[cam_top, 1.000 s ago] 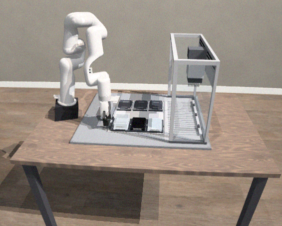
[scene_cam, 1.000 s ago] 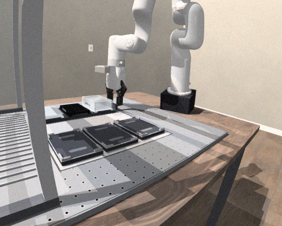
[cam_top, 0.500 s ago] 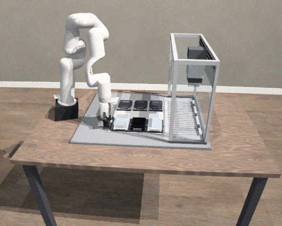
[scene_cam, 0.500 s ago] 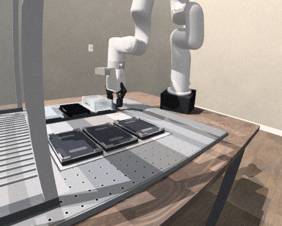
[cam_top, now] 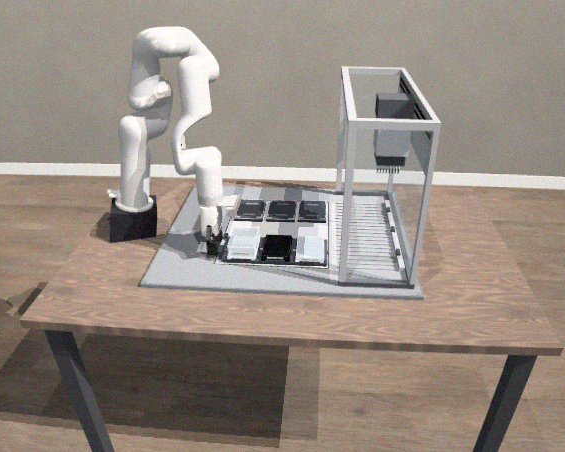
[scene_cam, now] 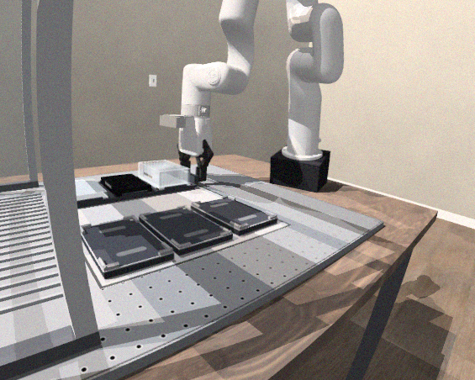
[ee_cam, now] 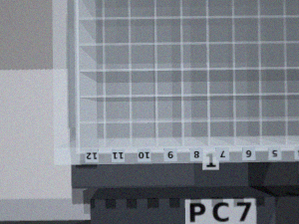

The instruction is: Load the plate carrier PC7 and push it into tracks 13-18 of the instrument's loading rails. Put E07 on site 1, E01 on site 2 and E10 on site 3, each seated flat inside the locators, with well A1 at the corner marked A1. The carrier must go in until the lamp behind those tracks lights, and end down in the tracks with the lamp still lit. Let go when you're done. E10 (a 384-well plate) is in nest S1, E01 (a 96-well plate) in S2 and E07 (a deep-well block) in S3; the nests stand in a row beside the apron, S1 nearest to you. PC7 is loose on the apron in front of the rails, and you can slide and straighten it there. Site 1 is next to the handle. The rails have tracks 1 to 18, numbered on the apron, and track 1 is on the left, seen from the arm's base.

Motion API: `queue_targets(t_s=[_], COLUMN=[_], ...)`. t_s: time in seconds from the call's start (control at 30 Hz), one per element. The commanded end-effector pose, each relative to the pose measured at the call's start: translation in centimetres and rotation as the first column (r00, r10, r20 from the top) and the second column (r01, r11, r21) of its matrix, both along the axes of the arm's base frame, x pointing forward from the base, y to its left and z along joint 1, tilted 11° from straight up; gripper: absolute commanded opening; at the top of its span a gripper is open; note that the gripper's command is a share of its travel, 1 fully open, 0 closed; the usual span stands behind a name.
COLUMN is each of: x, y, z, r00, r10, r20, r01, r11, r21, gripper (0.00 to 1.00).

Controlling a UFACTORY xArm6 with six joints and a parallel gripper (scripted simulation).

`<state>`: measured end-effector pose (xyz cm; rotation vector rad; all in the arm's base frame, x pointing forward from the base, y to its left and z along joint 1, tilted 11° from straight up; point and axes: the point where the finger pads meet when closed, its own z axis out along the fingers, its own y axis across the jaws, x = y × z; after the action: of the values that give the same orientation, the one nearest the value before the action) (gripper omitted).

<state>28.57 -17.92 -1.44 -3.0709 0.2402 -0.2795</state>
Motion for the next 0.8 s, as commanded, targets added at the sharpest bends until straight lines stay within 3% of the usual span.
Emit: queue_targets(t_s=[0.0,0.77], x=[0.3,2.4], y=[-0.1,-0.4], z=[0.1,0.5], r00=[1.000,1.000], r10=[0.000,0.000], r20=[0.002,0.002], r01=[0.000,0.000], r11=[1.000,1.000], r21=[-0.001,-0.001], gripper=[0.82,0.82])
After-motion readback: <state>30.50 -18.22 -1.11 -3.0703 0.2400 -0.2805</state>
